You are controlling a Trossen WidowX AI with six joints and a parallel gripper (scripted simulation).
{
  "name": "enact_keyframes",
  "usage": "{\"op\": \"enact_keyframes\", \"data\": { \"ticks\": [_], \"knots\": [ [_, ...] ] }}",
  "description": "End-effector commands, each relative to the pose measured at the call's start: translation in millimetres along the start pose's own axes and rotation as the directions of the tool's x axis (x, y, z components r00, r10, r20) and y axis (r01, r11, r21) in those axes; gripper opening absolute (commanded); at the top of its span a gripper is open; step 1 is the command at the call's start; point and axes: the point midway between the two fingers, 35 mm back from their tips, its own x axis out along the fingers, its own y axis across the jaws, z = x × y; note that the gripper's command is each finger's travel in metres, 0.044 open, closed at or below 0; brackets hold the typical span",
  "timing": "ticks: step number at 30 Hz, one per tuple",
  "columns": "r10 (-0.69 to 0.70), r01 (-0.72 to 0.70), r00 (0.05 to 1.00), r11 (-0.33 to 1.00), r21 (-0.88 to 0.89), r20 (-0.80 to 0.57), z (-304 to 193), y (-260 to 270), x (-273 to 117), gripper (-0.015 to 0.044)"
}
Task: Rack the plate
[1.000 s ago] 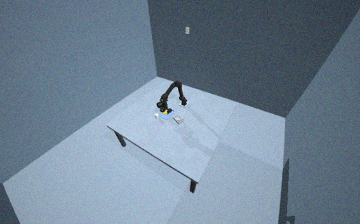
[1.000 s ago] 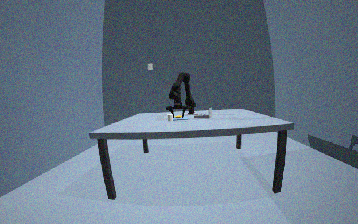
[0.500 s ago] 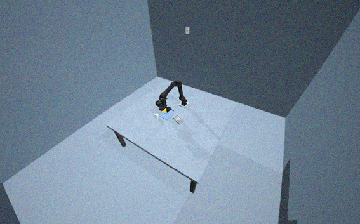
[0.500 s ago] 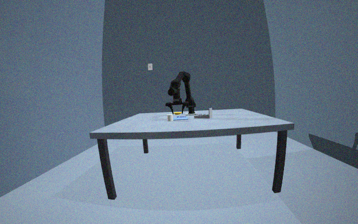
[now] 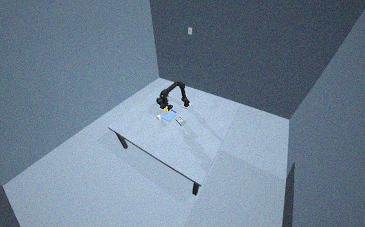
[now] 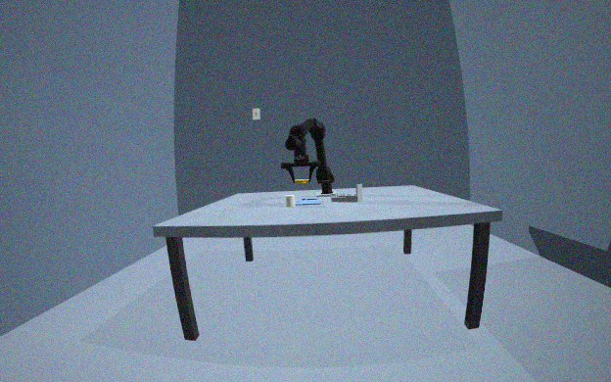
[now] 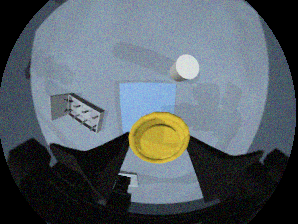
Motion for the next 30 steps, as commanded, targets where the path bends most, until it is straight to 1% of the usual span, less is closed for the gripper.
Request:
{"op": "enact_keyframes", "data": {
  "ticks": [1,20,24,30],
  "knots": [
    [-0.002,0.002,1.0,1.0,0.003,0.009,1.5,-0.4,-15.7,0.0],
    [-0.001,0.001,1.0,1.0,0.003,0.009,1.5,-0.8,-76.1,0.0],
    [-0.001,0.001,1.0,1.0,0.009,0.009,0.7,1.4,-80.2,0.0],
    [0.006,-0.007,1.0,0.983,0.184,0.006,-14.2,67.5,-81.4,0.0]
  ]
}}
